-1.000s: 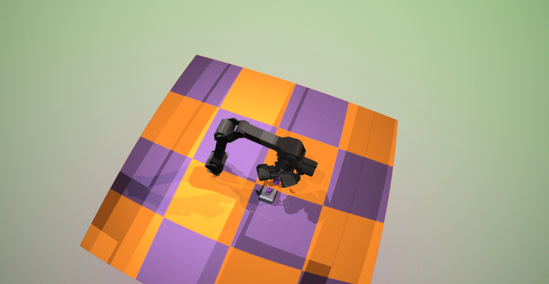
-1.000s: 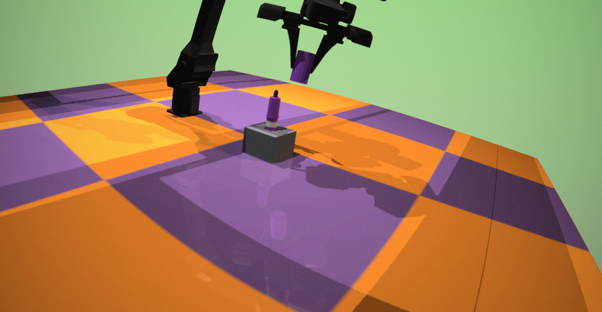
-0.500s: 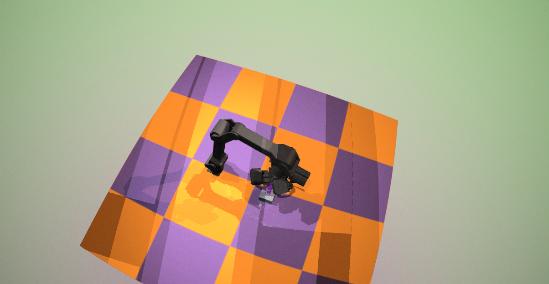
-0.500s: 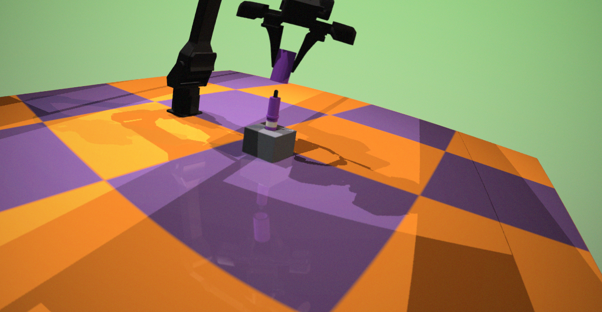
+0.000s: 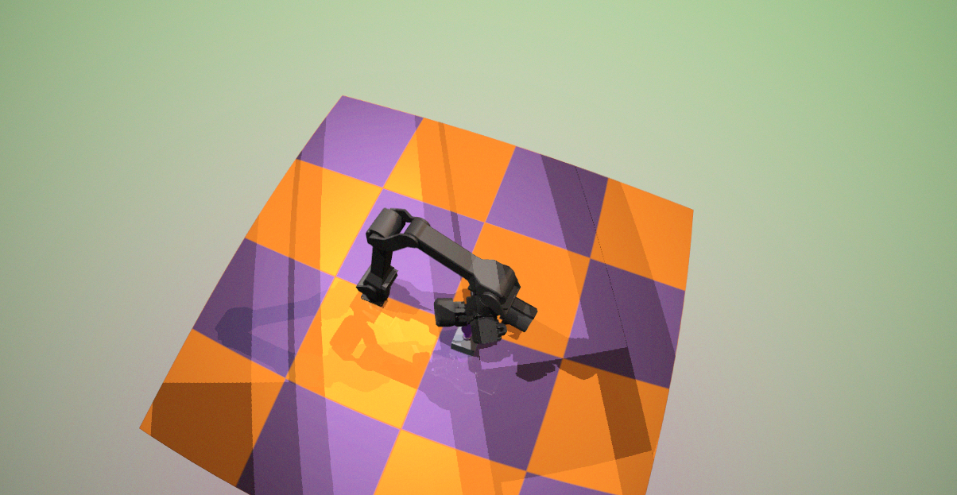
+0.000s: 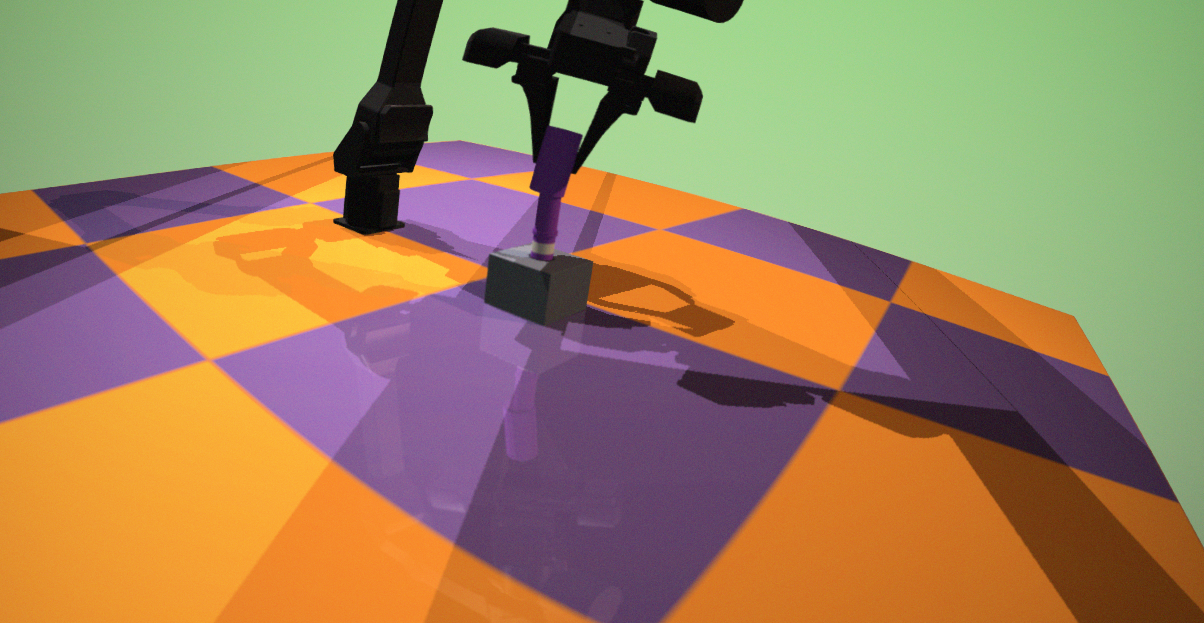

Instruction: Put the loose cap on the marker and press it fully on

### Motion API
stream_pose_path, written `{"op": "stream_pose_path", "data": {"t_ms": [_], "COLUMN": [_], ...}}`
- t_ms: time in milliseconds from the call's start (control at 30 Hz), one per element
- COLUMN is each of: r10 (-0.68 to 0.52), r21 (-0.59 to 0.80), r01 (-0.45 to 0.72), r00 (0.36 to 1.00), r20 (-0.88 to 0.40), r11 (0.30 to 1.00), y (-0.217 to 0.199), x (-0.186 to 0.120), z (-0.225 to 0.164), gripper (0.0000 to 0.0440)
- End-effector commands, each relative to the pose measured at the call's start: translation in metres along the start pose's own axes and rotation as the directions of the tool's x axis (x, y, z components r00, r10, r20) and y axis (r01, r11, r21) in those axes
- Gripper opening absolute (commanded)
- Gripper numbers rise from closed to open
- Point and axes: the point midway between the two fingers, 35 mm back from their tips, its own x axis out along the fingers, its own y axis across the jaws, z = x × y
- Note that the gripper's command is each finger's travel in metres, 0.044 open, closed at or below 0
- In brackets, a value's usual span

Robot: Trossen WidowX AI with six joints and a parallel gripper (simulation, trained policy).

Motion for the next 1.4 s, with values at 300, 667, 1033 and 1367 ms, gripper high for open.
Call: {"op": "stream_pose_path", "data": {"t_ms": [300, 667, 1033, 1367], "r10": [-0.020, -0.026, -0.046, -0.069], "r21": [-0.018, -0.049, -0.055, -0.057], "r01": [0.019, 0.024, 0.044, 0.065], "r00": [0.999, 0.999, 0.998, 0.995], "r20": [-0.034, -0.033, -0.043, -0.075], "r11": [1.000, 0.999, 0.998, 0.996], "y": [0.001, 0.001, -0.004, -0.014], "x": [0.030, 0.051, 0.059, 0.062], "z": [0.000, 0.003, 0.001, -0.008], "gripper": [0.0000, 0.0004, 0.0142, 0.0232]}}
